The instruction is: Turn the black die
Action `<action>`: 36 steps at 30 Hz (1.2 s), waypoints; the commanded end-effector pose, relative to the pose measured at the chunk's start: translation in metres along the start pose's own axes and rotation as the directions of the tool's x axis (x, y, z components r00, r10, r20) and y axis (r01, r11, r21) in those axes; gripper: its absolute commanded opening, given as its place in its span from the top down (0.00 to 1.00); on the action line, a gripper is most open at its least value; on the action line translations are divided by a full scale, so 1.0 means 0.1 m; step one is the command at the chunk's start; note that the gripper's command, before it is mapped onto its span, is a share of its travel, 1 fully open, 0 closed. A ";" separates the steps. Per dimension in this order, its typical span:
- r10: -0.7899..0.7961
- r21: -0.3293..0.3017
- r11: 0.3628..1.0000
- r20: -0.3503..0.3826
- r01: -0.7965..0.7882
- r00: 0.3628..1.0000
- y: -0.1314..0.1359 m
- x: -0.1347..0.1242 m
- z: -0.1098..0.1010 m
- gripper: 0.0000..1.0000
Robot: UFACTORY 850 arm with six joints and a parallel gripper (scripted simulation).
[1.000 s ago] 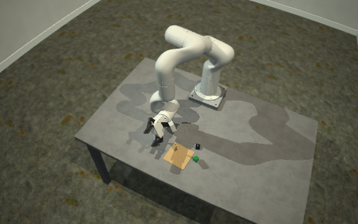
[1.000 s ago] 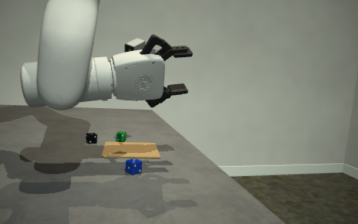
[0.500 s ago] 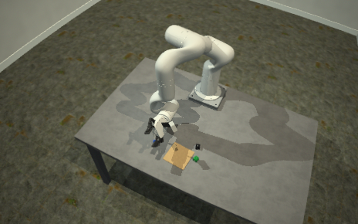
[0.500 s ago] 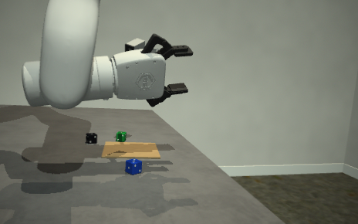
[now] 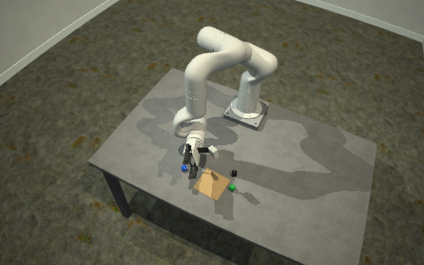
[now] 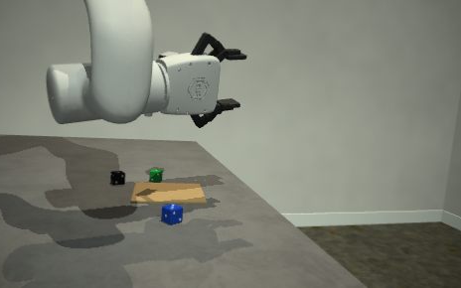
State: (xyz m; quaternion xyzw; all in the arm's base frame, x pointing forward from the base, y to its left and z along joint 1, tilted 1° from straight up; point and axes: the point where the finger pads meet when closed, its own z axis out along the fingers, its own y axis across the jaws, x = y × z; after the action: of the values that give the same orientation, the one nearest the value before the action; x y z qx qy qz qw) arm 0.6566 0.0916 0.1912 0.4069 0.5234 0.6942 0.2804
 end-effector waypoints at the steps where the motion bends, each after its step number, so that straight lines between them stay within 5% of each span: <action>1: -0.098 0.042 0.994 -0.135 0.104 0.986 0.01 0.28 0.12 0.00; 7: -0.243 0.051 0.960 -0.330 0.274 0.912 -0.01 0.68 0.19 0.00; 10: -0.261 0.048 0.954 -0.354 0.296 0.898 -0.01 0.73 0.19 0.00; 12: -0.331 0.026 0.924 -0.447 0.382 0.831 -0.03 0.91 0.18 0.00; 20: -0.473 -0.074 0.828 -0.623 0.555 0.622 -0.07 1.26 0.09 0.00; 24: -0.549 -0.175 0.747 -0.707 0.642 0.447 -0.10 1.43 -0.02 0.00; 26: -0.549 -0.175 0.747 -0.707 0.642 0.447 -0.10 1.43 -0.02 0.00; 27: -0.581 -0.236 0.699 -0.737 0.675 0.345 -0.11 1.51 -0.09 0.00; 31: -0.609 -0.304 0.648 -0.757 0.699 0.235 -0.13 1.57 -0.16 0.00; 32: -0.625 -0.354 0.610 -0.765 0.709 0.156 -0.15 1.60 -0.22 0.00; 36: -0.645 -0.454 0.534 -0.764 0.713 -0.003 -0.17 1.64 -0.33 0.00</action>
State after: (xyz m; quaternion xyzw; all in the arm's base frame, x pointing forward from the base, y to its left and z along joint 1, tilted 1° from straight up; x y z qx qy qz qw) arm 0.5513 0.2136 0.2157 -0.2657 0.7385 0.5673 0.2493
